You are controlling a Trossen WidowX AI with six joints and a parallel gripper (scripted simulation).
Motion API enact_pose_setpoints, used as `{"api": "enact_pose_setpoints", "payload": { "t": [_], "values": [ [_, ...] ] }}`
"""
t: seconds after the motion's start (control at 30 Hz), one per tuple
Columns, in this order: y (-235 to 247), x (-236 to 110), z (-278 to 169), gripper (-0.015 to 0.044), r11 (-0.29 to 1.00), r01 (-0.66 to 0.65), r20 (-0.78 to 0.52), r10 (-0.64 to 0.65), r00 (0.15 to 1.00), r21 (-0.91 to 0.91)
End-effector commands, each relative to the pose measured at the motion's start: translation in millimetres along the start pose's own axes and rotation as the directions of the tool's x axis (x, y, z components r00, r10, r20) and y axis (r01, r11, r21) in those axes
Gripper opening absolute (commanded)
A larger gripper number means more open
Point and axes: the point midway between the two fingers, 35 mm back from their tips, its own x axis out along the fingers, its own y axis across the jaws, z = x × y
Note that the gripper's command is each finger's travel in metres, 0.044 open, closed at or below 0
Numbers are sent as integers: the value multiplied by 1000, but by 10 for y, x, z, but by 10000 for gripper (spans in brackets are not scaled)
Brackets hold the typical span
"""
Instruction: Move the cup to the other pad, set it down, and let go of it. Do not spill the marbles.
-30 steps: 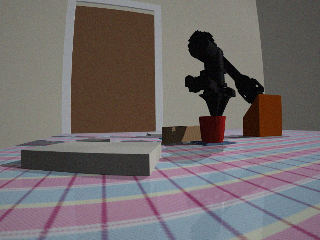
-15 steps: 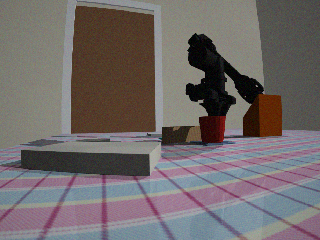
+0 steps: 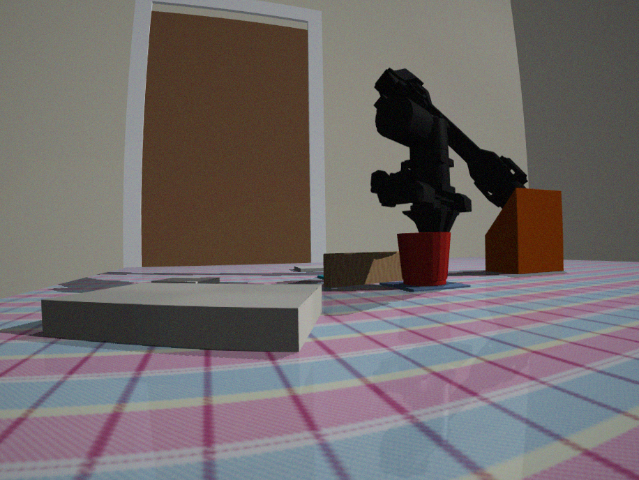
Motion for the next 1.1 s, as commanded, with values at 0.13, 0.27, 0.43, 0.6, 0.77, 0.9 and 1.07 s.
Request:
{"api": "enact_pose_setpoints", "payload": {
  "t": [0.13, 0.27, 0.43, 0.6, 0.77, 0.9, 1.07],
  "values": [
    [3, -21, 0, 0, 1000, 0, 0, 0, 1000, 0],
    [15, -138, -1, 0, 1000, 0, -1, 0, 1000, -1],
    [12, -355, -6, 0, 1000, 0, 0, 0, 1000, -4],
    [-5, -577, -10, 0, 1000, 0, 2, 0, 1000, -6],
    [-47, -730, -10, 0, 1000, 2, 4, -2, 1000, -8],
    [-64, -733, -8, 0, 1000, 2, 4, -2, 1000, -8],
    [-71, -711, -4, 0, 1000, 5, 10, -5, 1000, -13]
  ]
}}
